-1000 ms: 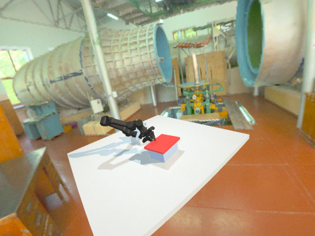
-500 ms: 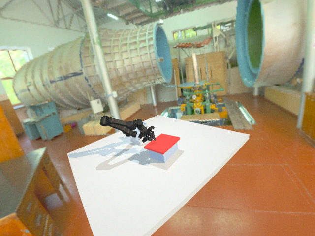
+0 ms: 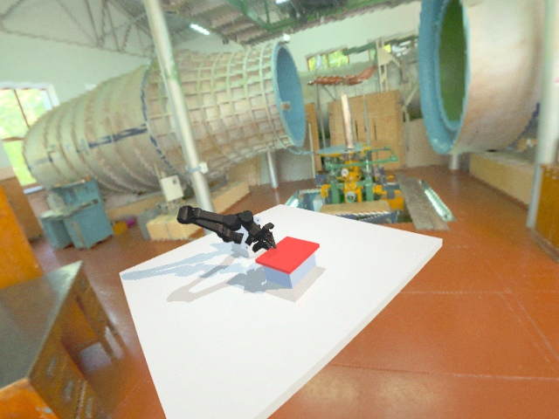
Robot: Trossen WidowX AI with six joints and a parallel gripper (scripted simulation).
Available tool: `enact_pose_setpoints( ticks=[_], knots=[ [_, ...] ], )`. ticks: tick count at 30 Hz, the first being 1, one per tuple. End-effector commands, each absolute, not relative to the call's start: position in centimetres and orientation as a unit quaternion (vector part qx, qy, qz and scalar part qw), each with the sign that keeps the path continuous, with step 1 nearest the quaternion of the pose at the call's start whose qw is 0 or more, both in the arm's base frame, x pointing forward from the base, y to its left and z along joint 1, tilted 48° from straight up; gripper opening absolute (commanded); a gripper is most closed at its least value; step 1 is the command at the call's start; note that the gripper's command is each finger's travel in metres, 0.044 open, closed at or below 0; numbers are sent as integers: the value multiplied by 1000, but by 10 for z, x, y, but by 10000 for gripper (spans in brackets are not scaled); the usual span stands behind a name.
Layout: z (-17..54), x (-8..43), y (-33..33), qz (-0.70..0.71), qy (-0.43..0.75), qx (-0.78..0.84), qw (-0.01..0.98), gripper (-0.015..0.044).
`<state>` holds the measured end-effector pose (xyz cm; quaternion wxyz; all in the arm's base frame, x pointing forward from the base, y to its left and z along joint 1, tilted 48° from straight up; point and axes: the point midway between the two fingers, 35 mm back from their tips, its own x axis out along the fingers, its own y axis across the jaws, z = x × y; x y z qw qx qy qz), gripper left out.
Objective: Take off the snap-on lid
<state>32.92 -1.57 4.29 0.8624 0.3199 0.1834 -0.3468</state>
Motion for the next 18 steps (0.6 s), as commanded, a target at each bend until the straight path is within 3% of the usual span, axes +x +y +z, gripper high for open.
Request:
enact_pose_setpoints(
  ticks=[1, 18],
  knots=[
    [44, 330, -15, -347, 183, 320, 862, 0],
    [46, 330, -12, -347, 183, 320, 862, 0]
  ],
)
